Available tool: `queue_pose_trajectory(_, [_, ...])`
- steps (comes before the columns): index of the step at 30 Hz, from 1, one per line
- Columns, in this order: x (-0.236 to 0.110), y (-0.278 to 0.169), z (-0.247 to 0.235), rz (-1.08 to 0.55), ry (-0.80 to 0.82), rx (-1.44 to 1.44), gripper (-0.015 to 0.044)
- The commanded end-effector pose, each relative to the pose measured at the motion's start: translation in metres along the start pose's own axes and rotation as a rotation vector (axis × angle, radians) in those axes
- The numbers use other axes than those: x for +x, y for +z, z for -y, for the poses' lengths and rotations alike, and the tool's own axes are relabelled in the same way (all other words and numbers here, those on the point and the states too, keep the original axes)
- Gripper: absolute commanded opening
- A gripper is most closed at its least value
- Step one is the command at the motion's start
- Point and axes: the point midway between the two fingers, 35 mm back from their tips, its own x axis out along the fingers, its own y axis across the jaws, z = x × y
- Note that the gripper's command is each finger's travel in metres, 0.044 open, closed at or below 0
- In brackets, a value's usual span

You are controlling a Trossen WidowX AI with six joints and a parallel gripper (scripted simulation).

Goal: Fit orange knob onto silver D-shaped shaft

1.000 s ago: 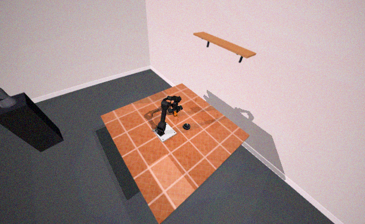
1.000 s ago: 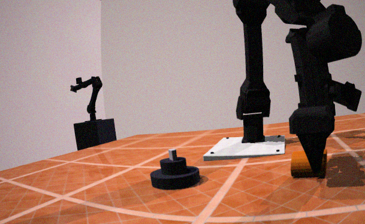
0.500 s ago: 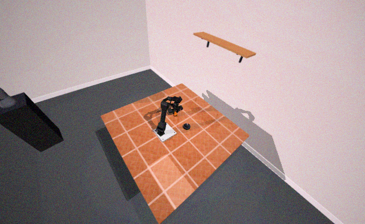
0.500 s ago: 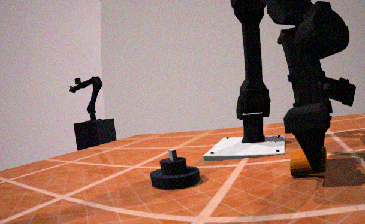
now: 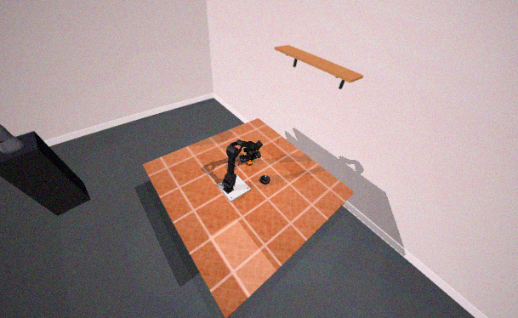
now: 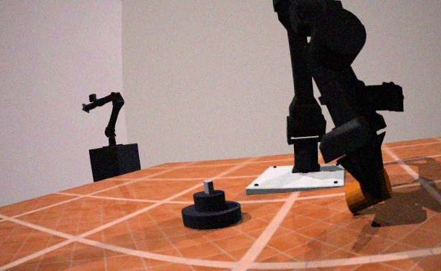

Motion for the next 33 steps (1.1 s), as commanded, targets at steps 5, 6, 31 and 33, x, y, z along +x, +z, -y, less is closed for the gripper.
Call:
queue_pose_trajectory(5, [-0.006,-0.007,0.000,0.132,0.001,-0.002,0.0179])
queue_pose_trajectory(6, [-0.006,-0.008,0.000,0.149,0.001,-0.002,0.0179])
queue_pose_trajectory(31, [-0.017,-0.035,0.000,0.572,0.005,-0.003,0.0179])
queue_pose_trajectory(33, [-0.017,-0.037,0.000,0.606,0.005,-0.003,0.0179])
